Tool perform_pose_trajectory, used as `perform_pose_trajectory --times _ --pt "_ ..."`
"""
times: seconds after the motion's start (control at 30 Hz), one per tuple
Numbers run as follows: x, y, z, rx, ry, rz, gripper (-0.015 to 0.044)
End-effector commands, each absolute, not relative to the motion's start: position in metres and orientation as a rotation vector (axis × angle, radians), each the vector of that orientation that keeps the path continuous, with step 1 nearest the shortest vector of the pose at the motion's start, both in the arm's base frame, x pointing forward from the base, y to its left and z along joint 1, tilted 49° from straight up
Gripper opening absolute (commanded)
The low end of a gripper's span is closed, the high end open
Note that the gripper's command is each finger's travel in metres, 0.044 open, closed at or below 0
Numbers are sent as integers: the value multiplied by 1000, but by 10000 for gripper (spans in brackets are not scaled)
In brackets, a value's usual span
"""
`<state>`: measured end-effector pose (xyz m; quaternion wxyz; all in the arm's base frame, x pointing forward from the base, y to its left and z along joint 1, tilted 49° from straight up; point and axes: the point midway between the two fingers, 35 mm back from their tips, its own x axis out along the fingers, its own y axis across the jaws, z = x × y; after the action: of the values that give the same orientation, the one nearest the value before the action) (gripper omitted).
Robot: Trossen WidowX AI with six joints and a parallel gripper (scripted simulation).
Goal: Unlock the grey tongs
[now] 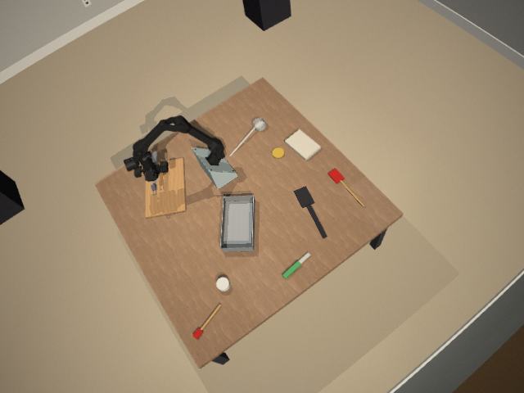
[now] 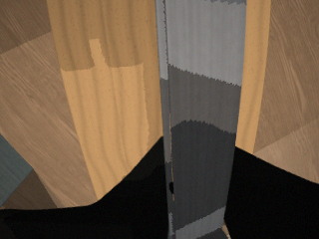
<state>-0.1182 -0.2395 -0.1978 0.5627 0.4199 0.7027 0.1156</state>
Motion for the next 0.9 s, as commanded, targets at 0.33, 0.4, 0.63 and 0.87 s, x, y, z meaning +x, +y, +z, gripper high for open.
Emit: perform_pose_trajectory --times 0.33,0.4,0.63,0.87 --pt "-119 -220 -215 990 1654 286 -150" --pt "-119 -218 -218 990 1654 286 -150" --pt "-119 -210 -226 991 1654 286 -150" --pt "-119 -201 -233 991 1654 287 -150"
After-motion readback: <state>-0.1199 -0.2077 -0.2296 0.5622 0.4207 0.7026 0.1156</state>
